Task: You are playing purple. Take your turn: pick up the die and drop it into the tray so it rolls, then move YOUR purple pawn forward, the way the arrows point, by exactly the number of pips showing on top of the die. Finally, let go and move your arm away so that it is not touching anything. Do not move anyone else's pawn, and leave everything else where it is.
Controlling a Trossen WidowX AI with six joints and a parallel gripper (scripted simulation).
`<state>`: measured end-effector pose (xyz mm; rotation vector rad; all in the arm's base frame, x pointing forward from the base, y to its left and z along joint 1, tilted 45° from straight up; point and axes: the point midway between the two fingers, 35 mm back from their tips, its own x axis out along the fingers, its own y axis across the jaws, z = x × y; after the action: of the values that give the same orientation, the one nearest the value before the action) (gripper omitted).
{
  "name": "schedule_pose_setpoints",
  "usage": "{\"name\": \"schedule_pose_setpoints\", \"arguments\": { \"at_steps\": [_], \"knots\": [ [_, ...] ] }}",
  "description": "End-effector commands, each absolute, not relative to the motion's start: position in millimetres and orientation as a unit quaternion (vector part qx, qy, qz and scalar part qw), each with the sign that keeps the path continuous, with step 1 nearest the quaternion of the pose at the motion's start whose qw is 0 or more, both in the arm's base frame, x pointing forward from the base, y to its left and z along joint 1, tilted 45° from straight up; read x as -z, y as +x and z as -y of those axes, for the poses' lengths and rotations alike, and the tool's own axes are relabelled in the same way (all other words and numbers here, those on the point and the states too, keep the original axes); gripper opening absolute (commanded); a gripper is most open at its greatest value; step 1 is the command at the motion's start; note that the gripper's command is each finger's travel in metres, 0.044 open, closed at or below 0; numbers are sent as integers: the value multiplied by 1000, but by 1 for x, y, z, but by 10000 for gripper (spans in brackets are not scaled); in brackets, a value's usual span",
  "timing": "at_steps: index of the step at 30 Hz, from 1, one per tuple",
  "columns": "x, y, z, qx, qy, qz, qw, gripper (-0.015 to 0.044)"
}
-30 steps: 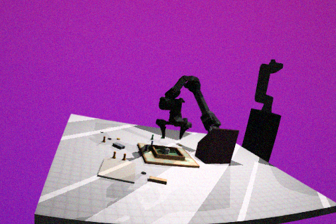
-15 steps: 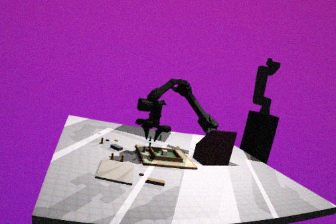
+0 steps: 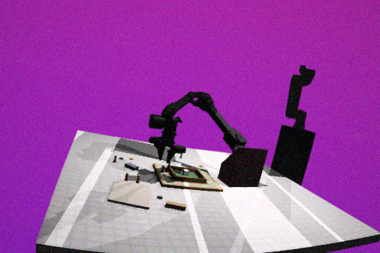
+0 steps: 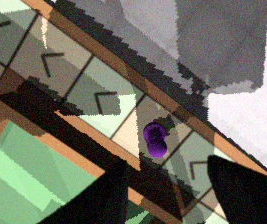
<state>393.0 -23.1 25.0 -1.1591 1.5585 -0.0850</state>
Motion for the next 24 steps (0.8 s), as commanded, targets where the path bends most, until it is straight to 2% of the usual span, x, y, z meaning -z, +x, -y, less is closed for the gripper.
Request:
{"name": "schedule_pose_setpoints", "arguments": {
  "at_steps": [1, 24],
  "knots": [
    [-21, 392, 25, 34, -496, -663, 560, 200],
    [5, 396, 51, 35, -496, -663, 560, 200]
  ]
}}
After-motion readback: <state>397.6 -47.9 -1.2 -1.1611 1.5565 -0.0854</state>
